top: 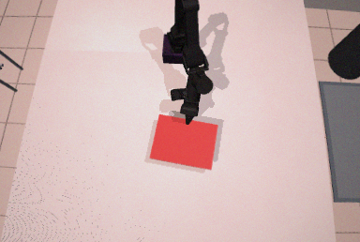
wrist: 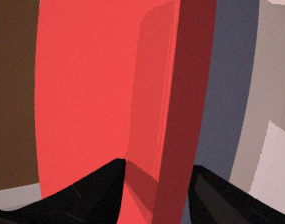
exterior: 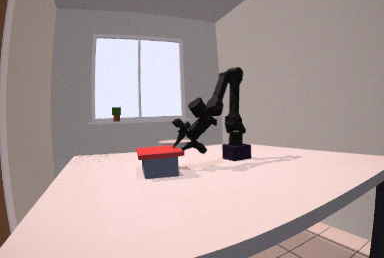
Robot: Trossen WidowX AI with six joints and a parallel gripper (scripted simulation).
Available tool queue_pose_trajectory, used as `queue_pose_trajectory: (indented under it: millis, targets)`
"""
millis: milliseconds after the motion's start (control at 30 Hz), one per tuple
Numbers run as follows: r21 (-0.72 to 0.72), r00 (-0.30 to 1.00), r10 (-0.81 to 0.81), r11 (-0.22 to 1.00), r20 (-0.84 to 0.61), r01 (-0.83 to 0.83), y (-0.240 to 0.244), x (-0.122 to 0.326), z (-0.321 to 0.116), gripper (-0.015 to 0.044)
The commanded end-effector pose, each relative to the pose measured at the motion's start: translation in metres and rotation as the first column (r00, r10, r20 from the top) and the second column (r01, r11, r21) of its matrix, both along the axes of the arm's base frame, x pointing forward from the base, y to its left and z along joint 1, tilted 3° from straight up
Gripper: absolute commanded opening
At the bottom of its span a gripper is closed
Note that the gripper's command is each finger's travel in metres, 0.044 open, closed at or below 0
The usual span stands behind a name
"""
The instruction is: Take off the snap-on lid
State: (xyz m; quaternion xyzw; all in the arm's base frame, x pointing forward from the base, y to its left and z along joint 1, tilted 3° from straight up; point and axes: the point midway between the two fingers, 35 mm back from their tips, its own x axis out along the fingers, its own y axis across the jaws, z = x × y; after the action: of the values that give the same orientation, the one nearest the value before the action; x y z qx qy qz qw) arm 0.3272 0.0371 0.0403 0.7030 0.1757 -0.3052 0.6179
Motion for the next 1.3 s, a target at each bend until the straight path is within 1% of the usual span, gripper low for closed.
queue_pose_trajectory:
  millis: [0, 1267]
  targets:
    - [0.001, 1.0, 0.0, 1.0, 0.002, 0.0, -0.0002, -0.0001, 0.0022, 0.0]
    - [0.001, 1.0, 0.0, 1.0, 0.002, 0.0, -0.001, -0.0007, 0.0099, 0.0]
